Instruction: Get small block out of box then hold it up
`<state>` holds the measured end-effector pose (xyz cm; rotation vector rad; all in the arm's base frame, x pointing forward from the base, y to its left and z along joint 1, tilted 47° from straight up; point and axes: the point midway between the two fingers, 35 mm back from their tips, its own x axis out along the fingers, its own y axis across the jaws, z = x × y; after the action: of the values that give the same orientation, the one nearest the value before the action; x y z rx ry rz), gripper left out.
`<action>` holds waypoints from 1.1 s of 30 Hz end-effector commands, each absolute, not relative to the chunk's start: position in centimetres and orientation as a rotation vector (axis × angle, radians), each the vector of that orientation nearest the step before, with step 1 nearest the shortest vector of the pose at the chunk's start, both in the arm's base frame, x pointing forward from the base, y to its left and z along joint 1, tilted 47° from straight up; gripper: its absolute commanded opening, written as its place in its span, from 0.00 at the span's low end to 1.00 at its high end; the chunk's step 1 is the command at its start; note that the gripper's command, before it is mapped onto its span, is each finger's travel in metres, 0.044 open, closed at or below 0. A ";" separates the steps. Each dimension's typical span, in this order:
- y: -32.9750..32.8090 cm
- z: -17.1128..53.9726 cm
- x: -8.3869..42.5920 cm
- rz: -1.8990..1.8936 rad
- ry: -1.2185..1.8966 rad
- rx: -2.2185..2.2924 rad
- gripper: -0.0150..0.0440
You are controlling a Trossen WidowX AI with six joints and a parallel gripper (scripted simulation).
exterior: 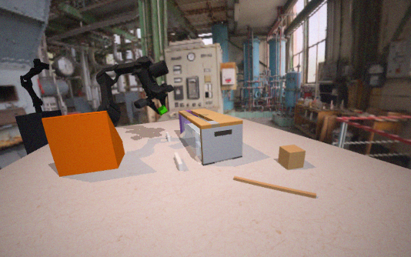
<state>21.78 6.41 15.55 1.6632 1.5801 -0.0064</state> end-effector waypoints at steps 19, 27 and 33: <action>5.0 17.3 21.3 -0.811 1.703 2.448 0.25; 4.5 18.0 21.2 -1.157 1.693 2.690 0.25; 4.4 18.2 21.2 -1.273 1.683 2.760 0.25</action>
<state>21.12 4.48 17.91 2.7101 1.6870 -1.2069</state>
